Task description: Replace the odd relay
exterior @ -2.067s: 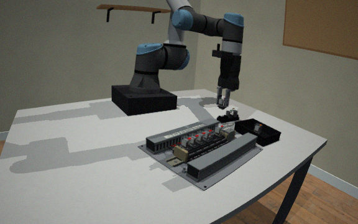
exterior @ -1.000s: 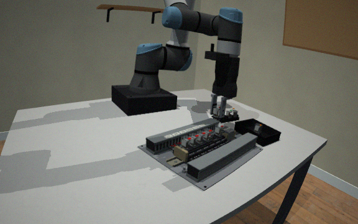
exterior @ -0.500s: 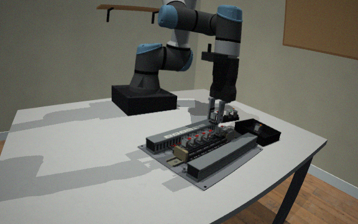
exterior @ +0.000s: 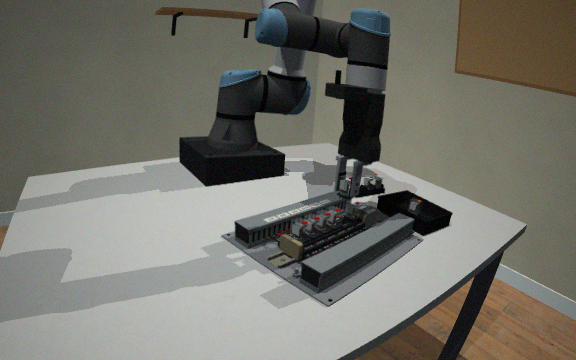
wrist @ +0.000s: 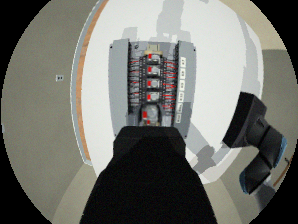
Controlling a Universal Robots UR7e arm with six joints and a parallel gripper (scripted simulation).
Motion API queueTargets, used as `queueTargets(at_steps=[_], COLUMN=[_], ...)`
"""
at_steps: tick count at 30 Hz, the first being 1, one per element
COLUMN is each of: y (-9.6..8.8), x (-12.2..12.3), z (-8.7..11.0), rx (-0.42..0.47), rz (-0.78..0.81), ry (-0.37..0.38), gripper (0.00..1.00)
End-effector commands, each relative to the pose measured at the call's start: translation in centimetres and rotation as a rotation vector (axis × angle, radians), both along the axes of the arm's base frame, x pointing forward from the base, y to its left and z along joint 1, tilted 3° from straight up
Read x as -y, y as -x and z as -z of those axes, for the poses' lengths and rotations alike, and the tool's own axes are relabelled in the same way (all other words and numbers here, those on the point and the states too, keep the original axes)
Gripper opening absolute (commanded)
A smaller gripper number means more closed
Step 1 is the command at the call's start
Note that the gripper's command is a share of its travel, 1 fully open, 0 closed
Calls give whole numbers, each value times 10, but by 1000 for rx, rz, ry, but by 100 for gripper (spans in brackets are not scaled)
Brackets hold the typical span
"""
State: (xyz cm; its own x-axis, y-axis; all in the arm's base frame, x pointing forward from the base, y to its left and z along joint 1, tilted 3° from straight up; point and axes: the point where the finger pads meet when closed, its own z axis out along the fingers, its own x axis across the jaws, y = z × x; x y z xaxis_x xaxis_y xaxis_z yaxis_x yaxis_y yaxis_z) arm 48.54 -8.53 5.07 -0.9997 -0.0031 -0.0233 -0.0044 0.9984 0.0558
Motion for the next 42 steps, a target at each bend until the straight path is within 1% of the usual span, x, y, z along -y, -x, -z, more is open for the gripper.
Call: queueTargets(at_steps=[1, 9, 38, 42], y=[0, 2, 4, 4], x=[0, -5, -7, -8], z=[-1, -1, -1, 8], rx=[2, 2, 2, 2], rz=[0, 0, 0, 0], ry=[1, 1, 1, 1], gripper=[0, 0, 0, 0])
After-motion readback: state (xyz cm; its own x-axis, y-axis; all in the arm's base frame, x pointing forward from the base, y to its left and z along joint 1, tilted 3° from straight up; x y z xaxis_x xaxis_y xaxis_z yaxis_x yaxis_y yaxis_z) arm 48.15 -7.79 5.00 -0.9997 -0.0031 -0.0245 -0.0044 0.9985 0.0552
